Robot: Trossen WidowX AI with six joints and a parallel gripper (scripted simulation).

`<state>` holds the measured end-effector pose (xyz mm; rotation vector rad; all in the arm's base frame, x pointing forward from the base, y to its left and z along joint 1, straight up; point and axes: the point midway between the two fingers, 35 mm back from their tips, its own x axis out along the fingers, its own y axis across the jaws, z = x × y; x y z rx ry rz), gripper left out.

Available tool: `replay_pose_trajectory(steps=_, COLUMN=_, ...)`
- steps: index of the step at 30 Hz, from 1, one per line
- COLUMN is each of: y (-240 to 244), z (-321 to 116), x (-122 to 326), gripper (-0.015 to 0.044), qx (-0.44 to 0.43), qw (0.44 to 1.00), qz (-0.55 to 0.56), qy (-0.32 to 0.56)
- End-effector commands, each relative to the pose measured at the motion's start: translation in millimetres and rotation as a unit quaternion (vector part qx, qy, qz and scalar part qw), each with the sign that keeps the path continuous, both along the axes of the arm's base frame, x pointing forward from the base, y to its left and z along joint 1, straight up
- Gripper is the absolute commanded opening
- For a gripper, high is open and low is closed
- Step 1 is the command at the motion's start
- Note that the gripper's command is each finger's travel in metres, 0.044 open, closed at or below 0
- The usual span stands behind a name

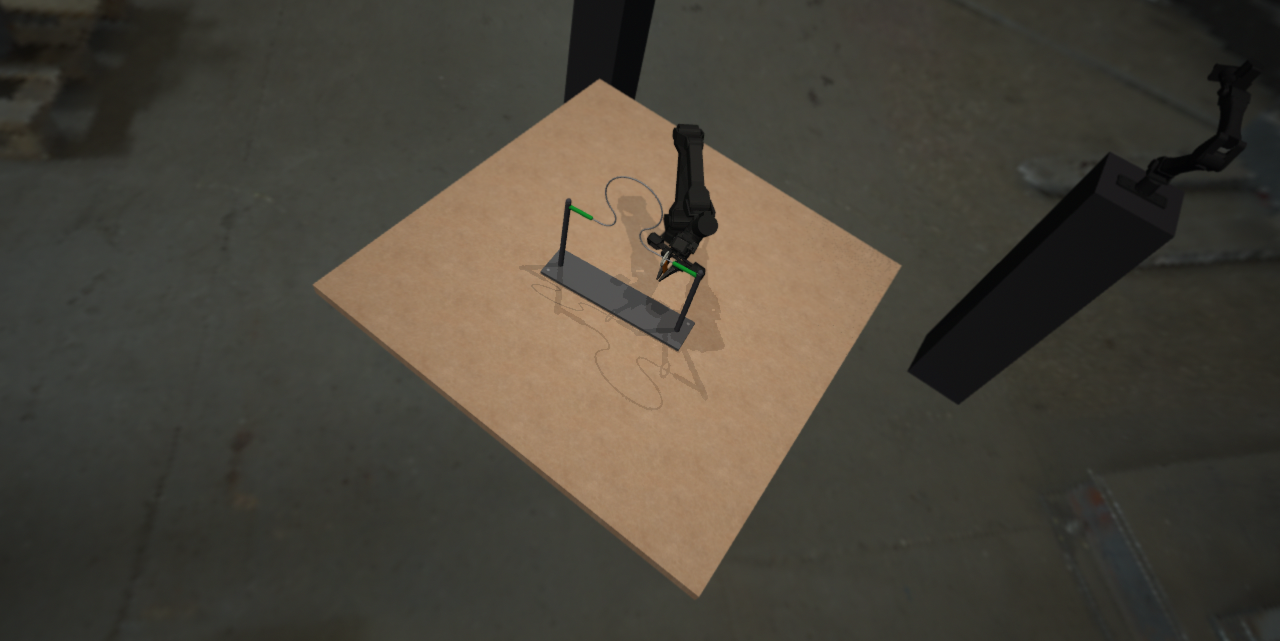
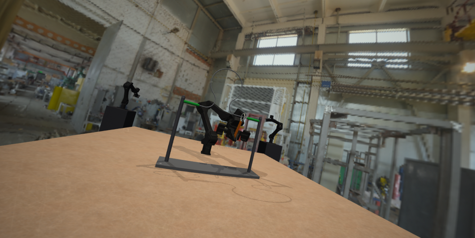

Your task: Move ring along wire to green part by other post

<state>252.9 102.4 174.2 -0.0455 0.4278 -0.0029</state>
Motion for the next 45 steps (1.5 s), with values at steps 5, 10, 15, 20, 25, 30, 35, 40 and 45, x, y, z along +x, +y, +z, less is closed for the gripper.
replay_pose_trajectory(steps=5, y=9.2, z=2.4, x=-0.4, gripper=-0.0150, qx=0.003, qw=1.000, qz=-0.001, qy=-0.002)
replay_pose_trajectory(steps=10, y=14.2, z=2.4, x=-1.1, gripper=-0.0150, qx=0.003, qw=1.000, qz=-0.001, qy=-0.002)
replay_pose_trajectory(steps=15, y=19.2, z=2.4, x=-1.7, gripper=-0.0150, qx=0.003, qw=1.000, qz=-0.001, qy=-0.002)
replay_pose_trajectory(steps=20, y=24.2, z=2.4, x=-2.3, gripper=-0.0150, qx=0.004, qw=1.000, qz=-0.001, qy=-0.002)
replay_pose_trajectory(steps=25, y=29.2, z=2.5, x=-2.9, gripper=-0.0150, qx=0.004, qw=1.000, qz=-0.001, qy=-0.003)
replay_pose_trajectory(steps=30, y=34.2, z=2.5, x=-3.5, gripper=-0.0150, qx=0.004, qw=1.000, qz=-0.001, qy=-0.003)
replay_pose_trajectory(steps=35, y=39.2, z=2.5, x=-4.1, gripper=-0.0150, qx=0.005, qw=1.000, qz=-0.001, qy=-0.003)
replay_pose_trajectory(steps=40, y=44.2, z=2.6, x=-4.7, gripper=-0.0150, qx=0.005, qw=1.000, qz=-0.001, qy=-0.003)
replay_pose_trajectory(steps=45, y=46.3, z=1.1, x=-4.9, gripper=-0.0150, qx=0.005, qw=1.000, qz=-0.001, qy=-0.003)
